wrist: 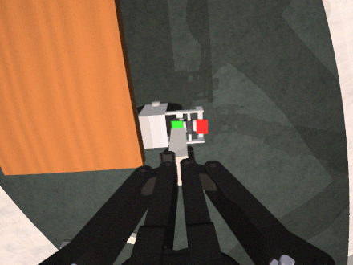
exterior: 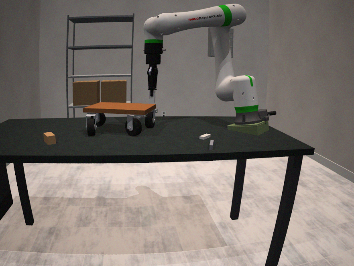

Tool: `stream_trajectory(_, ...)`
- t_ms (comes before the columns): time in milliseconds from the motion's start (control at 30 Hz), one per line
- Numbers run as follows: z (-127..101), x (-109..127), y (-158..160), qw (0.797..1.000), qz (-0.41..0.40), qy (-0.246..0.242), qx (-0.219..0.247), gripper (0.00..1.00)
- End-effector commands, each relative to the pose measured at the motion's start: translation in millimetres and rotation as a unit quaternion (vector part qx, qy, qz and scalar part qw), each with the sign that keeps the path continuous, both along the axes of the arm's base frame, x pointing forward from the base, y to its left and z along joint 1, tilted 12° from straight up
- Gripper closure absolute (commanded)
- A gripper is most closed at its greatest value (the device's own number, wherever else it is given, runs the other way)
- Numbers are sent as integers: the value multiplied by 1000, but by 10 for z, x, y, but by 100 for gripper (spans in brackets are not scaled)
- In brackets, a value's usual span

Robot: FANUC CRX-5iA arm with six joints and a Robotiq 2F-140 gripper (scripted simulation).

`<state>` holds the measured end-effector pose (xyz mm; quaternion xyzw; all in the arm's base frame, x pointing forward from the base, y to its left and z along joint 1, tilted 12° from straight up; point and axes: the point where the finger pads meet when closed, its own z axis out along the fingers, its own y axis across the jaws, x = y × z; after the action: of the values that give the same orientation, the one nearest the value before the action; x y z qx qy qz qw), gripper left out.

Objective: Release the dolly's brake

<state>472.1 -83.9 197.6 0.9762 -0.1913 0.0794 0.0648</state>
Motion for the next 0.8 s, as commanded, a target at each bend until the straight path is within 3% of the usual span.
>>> stream_trajectory(0,212,-27,35,1000,0,0,0,100)
stream_trajectory(300,388,-50,63,1000,0,0,0,100)
stream_trajectory(767,401,-52,65,1000,0,0,0,100)
